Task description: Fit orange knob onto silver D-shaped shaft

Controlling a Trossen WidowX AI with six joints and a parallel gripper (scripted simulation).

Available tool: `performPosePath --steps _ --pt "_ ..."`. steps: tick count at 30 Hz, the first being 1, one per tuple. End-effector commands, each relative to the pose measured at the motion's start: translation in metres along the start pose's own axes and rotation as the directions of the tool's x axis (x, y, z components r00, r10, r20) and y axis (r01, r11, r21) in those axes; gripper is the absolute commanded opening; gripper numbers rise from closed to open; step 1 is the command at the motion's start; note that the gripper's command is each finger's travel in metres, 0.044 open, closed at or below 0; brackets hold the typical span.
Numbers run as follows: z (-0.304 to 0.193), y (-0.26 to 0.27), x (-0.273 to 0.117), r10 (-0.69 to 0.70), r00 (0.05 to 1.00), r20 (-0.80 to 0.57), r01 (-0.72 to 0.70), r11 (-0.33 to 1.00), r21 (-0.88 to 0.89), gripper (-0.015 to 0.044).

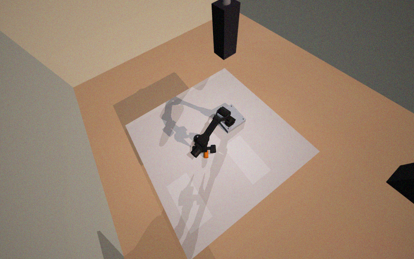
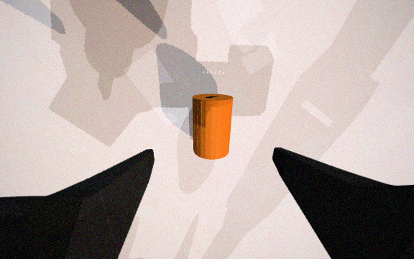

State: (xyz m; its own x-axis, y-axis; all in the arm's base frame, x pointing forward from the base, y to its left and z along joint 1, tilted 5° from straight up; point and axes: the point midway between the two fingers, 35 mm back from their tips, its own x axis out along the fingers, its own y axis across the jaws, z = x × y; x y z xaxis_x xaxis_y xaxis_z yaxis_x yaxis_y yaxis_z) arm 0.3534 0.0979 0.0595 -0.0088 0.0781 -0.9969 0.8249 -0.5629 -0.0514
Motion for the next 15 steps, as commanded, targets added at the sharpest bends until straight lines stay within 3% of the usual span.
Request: performPosePath --steps 1,4,8,11,15 --pt "0.0014 -0.0006 0.0007 -0.007 1.000 0.008 0.007 1.000 -0.004 0.0440" --pt "0.0013 -0.0006 0.0006 -0.007 1.000 0.009 0.007 1.000 -0.021 0.0440" --pt "-0.0001 -0.0008 0.0002 -0.009 1.000 0.029 0.018 0.937 -0.349 0.0440" --pt "-0.0014 -0.0009 -0.0002 -0.010 0.999 0.046 0.036 0.790 -0.612 0.0440" --pt "-0.0033 -0.0011 -0.0010 -0.011 0.998 0.068 0.065 0.484 -0.872 0.0440"
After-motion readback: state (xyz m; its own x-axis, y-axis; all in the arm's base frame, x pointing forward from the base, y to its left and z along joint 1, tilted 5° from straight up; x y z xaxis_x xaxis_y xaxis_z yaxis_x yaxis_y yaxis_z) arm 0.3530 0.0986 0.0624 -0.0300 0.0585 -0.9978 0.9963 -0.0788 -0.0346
